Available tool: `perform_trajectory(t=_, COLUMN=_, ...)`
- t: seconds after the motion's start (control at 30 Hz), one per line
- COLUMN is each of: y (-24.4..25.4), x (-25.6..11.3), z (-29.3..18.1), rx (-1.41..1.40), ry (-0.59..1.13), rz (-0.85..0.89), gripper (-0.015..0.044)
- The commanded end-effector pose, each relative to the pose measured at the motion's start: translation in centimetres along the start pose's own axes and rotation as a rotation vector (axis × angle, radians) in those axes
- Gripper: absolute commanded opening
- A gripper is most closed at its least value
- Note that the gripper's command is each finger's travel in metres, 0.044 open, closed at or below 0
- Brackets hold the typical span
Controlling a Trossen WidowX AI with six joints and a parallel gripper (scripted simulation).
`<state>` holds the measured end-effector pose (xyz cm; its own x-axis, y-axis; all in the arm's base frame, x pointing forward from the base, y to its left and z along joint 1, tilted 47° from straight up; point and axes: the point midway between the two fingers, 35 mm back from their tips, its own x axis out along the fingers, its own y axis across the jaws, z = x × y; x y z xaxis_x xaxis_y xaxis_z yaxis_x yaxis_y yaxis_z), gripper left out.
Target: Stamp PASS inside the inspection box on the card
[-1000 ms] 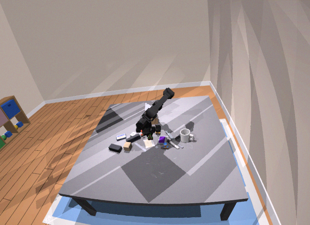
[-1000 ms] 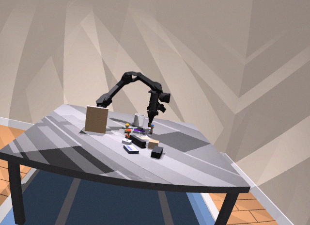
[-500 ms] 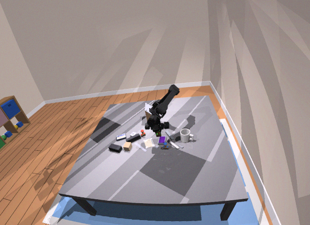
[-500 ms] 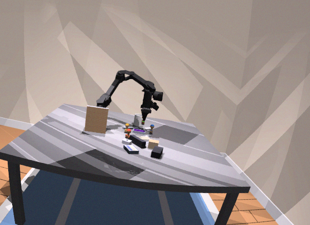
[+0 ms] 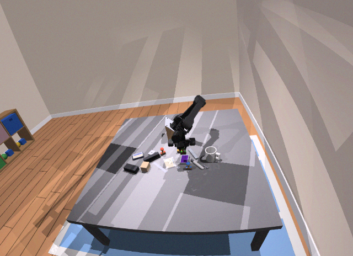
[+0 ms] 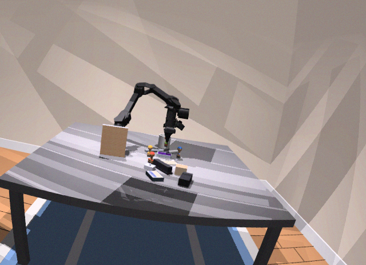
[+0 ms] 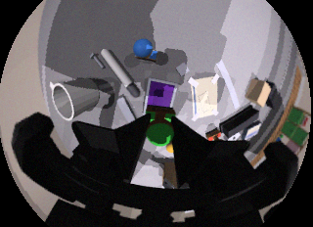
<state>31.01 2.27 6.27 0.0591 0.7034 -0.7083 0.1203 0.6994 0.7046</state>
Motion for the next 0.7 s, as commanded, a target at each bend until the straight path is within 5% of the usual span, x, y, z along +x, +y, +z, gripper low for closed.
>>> perform_trajectory(t=0.0, y=0.0, x=0.3, z=-0.1, rx=0.008, ry=-0.001, rz=0.005, gripper=0.0000)
perform_trajectory(t=0.67, y=0.1, x=1.6, z=0.0, rx=0.006, ry=-0.002, rz=0.003, gripper=0.0000)
